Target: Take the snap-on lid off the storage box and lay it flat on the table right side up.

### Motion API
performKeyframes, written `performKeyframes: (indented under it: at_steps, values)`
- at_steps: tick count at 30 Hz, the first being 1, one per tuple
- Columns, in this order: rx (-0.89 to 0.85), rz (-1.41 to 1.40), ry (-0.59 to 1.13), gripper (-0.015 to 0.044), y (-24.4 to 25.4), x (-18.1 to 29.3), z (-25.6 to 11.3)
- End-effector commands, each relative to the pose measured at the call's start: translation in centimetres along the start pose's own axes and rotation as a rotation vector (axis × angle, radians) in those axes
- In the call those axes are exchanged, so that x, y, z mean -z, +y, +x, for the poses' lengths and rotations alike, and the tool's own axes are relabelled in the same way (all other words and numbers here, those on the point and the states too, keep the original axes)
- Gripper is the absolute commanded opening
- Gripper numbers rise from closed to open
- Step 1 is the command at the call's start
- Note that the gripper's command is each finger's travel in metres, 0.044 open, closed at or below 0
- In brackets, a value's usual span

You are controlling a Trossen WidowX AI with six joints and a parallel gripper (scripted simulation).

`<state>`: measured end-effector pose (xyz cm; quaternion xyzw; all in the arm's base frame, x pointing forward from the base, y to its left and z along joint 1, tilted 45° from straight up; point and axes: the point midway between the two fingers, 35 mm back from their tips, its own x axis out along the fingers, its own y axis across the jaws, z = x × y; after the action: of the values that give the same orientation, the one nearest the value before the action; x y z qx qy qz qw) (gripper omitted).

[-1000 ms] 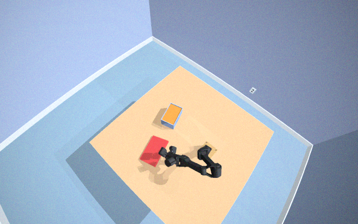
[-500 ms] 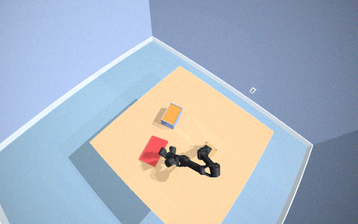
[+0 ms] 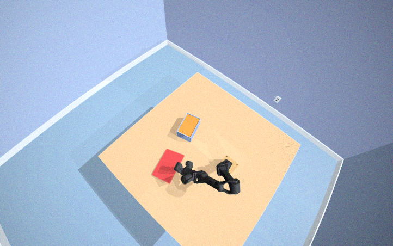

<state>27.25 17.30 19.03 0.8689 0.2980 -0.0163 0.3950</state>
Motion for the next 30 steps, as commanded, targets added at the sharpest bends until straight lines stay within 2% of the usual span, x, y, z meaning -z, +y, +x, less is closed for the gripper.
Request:
performKeyframes:
  at_steps: [1, 3, 4, 13, 16, 22, 30]
  values:
    - [0.034, -0.001, -0.005, 0.0000, -1.3, -0.3, 0.5]
    - [0.034, -0.001, -0.005, 0.0000, -1.4, -0.3, 0.6]
    - [0.007, 0.000, 0.000, 0.0026, -0.1, 0.1, 0.1]
    - [0.034, -0.001, -0.004, 0.0263, 0.0, 0.2, 0.1]
    - [0.034, -0.001, -0.004, 0.0275, 0.0, 0.2, 0.1]
    - [0.034, -0.001, -0.005, 0.0433, -1.0, -0.1, -0.7]
    - [0.035, 0.000, -0.005, 0.0440, -2.0, -0.1, -2.0]
